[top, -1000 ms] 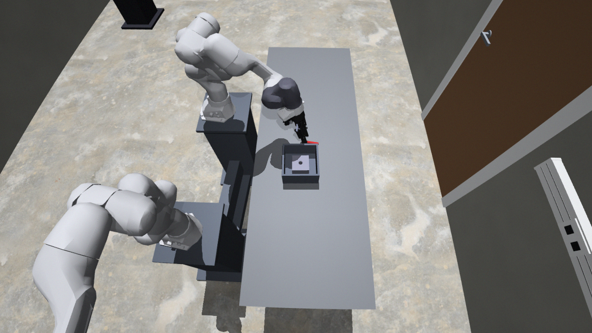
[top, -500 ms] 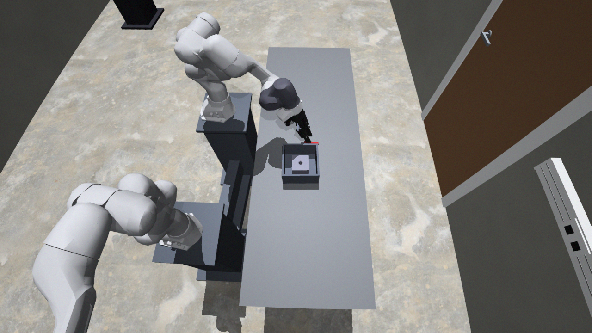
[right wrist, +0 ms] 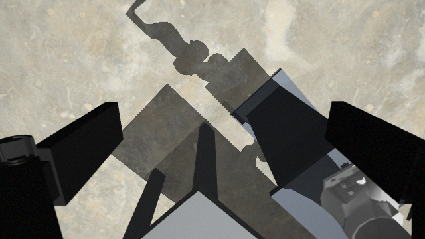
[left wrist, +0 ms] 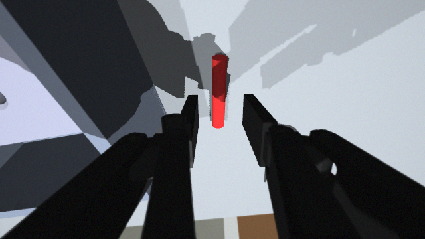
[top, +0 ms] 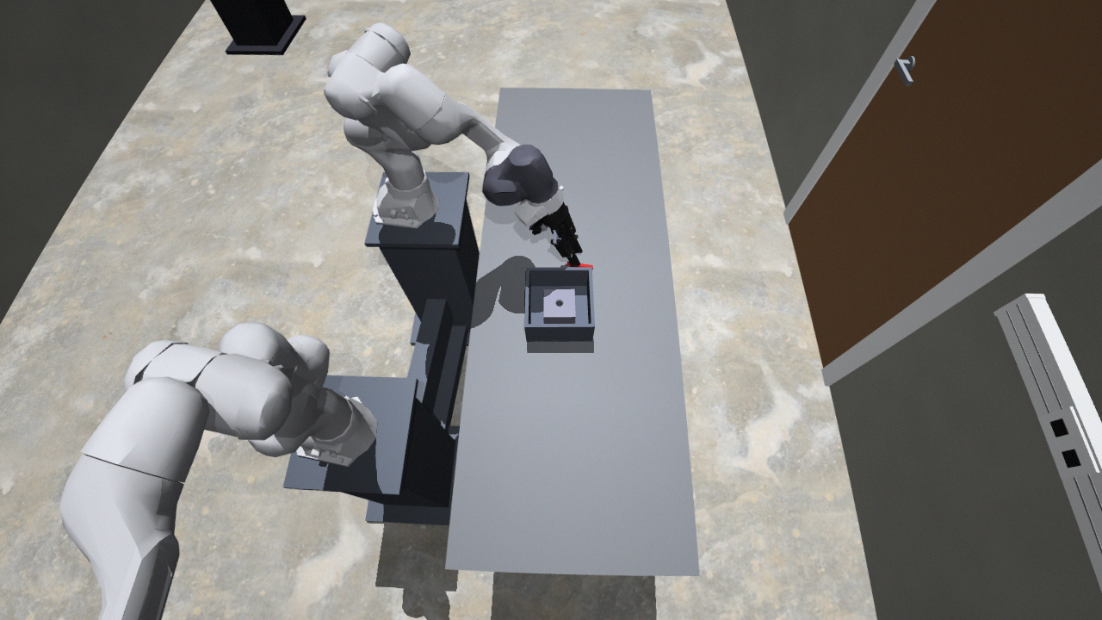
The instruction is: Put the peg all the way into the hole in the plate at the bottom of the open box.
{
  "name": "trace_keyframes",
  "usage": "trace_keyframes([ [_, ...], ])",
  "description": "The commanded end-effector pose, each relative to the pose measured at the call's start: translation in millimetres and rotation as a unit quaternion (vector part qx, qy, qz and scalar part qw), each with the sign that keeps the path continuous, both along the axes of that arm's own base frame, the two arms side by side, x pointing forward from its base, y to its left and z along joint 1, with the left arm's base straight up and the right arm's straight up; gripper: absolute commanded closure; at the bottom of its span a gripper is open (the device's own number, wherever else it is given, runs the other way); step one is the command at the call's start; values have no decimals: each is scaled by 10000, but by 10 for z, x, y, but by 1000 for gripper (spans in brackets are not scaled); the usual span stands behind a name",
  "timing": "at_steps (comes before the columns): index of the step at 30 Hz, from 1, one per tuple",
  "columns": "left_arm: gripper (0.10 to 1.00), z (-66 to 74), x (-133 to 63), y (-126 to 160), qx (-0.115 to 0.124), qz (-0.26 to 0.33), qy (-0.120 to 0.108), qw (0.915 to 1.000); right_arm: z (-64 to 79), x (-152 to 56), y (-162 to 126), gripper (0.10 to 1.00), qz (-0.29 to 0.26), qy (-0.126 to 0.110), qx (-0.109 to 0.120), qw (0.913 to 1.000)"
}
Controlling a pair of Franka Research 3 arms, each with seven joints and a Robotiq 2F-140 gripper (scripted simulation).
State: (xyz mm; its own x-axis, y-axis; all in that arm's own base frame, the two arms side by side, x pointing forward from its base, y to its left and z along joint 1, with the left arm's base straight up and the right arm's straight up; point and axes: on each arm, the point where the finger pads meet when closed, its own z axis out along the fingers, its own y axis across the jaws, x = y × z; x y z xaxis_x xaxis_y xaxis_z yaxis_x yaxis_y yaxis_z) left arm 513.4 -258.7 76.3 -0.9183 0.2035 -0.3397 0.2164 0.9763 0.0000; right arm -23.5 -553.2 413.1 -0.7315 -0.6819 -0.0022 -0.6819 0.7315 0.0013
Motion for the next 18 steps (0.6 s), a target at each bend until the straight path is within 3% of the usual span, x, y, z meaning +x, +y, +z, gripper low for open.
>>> trace_keyframes([
  [1,771,4,5,0,-3,-13,-12,10000,-1,5,-8,98,-32,4,-12,10000],
  [9,771,-28,5,0,-3,-13,-12,10000,-1,5,-8,98,-32,4,-12,10000],
  [18,771,-215,5,0,-3,-13,-12,10000,-1,5,-8,98,-32,4,-12,10000],
])
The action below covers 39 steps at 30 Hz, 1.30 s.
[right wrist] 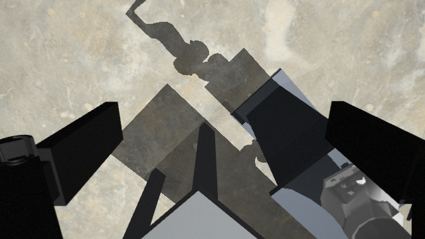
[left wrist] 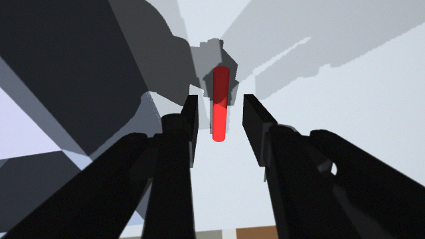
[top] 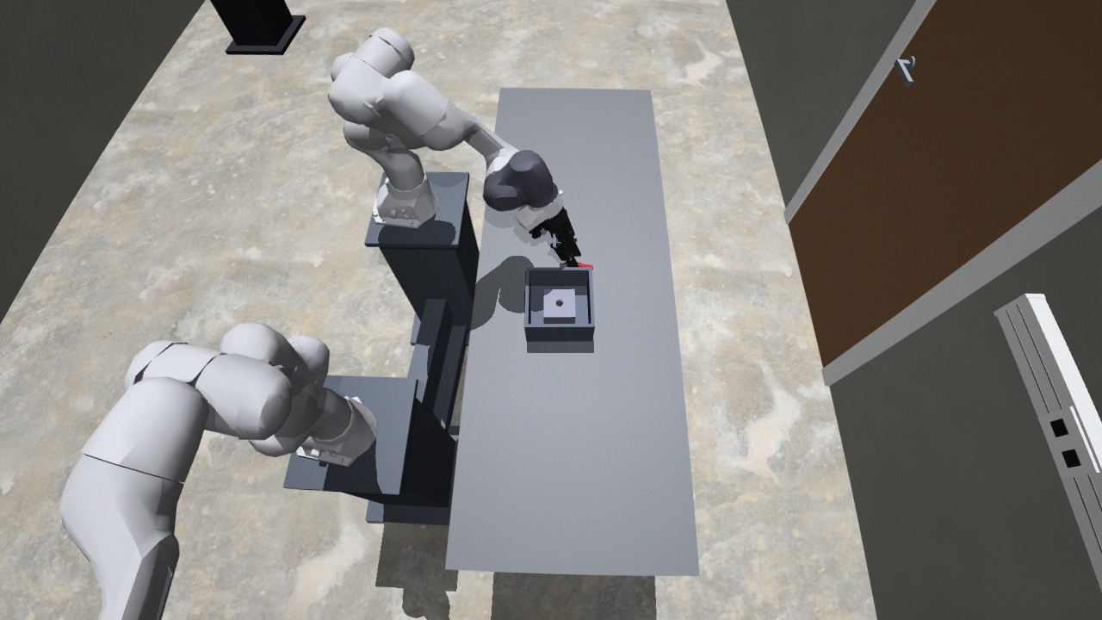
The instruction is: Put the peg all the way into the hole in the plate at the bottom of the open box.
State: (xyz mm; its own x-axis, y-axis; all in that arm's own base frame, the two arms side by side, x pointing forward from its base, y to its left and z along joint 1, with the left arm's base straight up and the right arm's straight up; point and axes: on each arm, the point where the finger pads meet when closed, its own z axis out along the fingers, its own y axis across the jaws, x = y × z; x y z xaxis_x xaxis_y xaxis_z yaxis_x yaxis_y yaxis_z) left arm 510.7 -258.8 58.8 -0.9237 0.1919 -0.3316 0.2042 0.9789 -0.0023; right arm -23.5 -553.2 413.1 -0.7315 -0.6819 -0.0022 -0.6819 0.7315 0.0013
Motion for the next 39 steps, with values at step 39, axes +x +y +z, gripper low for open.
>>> trace_keyframes([
  [39,771,-224,33,1,0,-75,-56,10000,-1,5,-8,98,-32,4,-12,10000],
])
